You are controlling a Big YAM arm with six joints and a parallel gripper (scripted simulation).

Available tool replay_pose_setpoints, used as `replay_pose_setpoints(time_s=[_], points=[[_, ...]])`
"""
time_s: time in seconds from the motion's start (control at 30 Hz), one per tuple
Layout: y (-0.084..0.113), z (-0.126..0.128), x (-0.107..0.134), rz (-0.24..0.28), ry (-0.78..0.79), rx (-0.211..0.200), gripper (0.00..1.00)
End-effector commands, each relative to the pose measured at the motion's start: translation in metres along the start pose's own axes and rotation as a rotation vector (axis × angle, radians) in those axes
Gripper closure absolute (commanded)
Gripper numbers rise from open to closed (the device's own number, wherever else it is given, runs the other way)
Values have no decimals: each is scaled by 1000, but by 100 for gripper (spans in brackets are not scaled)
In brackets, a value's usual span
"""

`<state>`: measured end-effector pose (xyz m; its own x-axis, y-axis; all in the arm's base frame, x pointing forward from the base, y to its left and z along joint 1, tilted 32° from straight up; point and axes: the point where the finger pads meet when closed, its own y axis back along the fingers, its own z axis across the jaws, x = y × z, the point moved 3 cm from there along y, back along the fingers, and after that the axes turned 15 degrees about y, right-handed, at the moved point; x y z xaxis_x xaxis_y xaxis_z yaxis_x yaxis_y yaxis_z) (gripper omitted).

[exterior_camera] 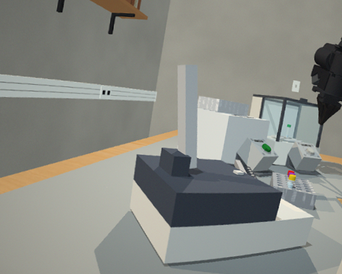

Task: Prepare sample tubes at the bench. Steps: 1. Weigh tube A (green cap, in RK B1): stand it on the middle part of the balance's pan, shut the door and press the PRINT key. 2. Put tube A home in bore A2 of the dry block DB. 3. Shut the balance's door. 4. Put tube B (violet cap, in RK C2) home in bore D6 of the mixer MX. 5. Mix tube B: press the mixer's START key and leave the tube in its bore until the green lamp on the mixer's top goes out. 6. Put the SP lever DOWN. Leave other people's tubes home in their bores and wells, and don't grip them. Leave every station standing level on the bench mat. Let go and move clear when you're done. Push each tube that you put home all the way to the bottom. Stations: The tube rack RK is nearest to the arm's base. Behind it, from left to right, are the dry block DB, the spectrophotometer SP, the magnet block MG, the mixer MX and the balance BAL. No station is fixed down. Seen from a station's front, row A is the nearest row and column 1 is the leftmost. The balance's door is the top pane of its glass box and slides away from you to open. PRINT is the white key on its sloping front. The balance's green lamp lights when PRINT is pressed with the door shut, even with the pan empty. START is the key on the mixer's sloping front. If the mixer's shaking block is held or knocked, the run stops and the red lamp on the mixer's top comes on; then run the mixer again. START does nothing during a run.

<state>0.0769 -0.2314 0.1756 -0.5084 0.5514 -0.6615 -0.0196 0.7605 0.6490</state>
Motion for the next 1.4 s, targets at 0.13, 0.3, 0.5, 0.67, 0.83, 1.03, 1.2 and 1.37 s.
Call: replay_pose_setpoints(time_s=[0.13, 0.3, 0.5, 0.67, 0.83, 1.03, 1.2, 1.37], points=[[4, 4, 7, -227, 34, 38, 100], [6, 5, 12, -224, 38, 37, 100], [6, 8, 27, -201, 26, 32, 100], [16, 5, 23, -224, 15, 36, 100], [12, 8, 28, -209, 22, 34, 100], [10, 8, 30, -204, 25, 35, 100], [10, 8, 30, -204, 25, 35, 100], [10, 8, 30, -204, 25, 35, 100]])
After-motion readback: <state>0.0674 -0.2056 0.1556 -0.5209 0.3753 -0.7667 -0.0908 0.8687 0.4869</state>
